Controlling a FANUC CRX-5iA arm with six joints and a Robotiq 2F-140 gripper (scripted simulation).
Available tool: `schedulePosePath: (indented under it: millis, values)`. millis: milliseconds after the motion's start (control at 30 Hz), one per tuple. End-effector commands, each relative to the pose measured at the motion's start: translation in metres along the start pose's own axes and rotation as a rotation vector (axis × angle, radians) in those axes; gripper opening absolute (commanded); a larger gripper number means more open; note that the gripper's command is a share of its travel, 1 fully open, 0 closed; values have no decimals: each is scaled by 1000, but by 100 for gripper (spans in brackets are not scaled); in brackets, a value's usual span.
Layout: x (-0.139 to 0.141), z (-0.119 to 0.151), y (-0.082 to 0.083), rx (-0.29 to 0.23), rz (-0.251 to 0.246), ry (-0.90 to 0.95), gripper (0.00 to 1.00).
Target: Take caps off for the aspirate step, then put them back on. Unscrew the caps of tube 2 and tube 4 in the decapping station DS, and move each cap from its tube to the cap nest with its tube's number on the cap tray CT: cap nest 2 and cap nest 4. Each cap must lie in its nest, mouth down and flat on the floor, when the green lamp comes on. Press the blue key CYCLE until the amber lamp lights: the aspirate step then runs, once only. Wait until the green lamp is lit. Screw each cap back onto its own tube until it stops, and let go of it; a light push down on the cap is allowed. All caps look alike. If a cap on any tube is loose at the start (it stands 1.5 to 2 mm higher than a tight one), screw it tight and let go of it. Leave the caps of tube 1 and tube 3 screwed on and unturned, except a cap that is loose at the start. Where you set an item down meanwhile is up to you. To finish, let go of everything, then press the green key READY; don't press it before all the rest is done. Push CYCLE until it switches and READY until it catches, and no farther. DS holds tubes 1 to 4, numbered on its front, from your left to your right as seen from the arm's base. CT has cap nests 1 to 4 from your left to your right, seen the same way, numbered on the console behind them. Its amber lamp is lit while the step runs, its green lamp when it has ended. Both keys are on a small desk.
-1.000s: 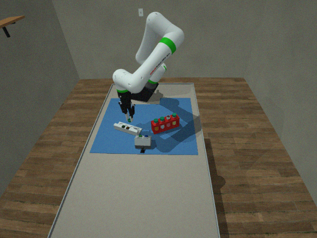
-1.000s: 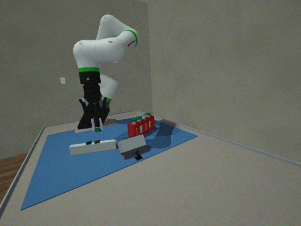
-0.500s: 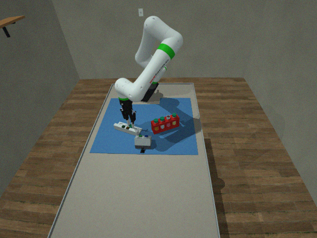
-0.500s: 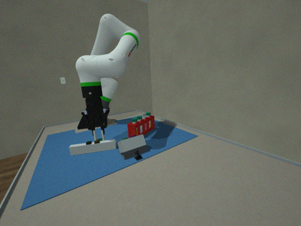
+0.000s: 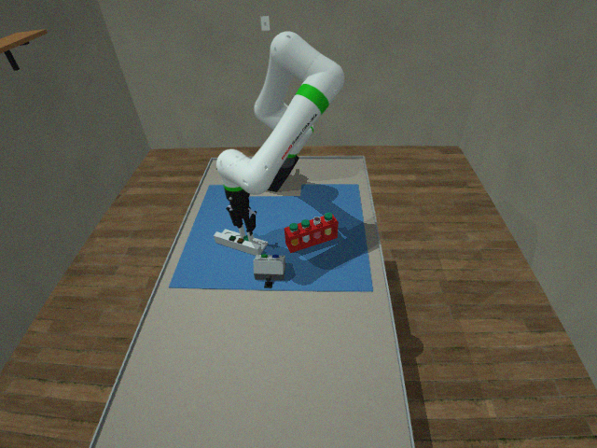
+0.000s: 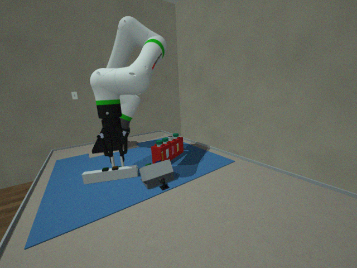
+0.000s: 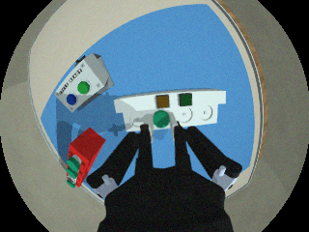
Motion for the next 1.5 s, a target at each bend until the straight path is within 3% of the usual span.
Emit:
schedulePosePath:
  millis: [0, 800, 833, 1233, 1467]
  values:
    - [0, 0, -1, 0, 0, 0, 0]
    - [0, 0, -9, 0, 0, 0, 0]
    - [0, 0, -9, 0, 0, 0, 29]
    - [0, 0, -9, 0, 0, 0, 29]
    - [0, 0, 16, 0, 0, 0, 29]
Point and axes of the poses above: the point where the finger pads meet when closed, its own y axis back along the fingers, its own x axis across the jaws, z = x × y, the point moved 10 cm from there along y, back along the fingers, and after that the axes turned 9 degrees about -y, right-handed, at the moved point
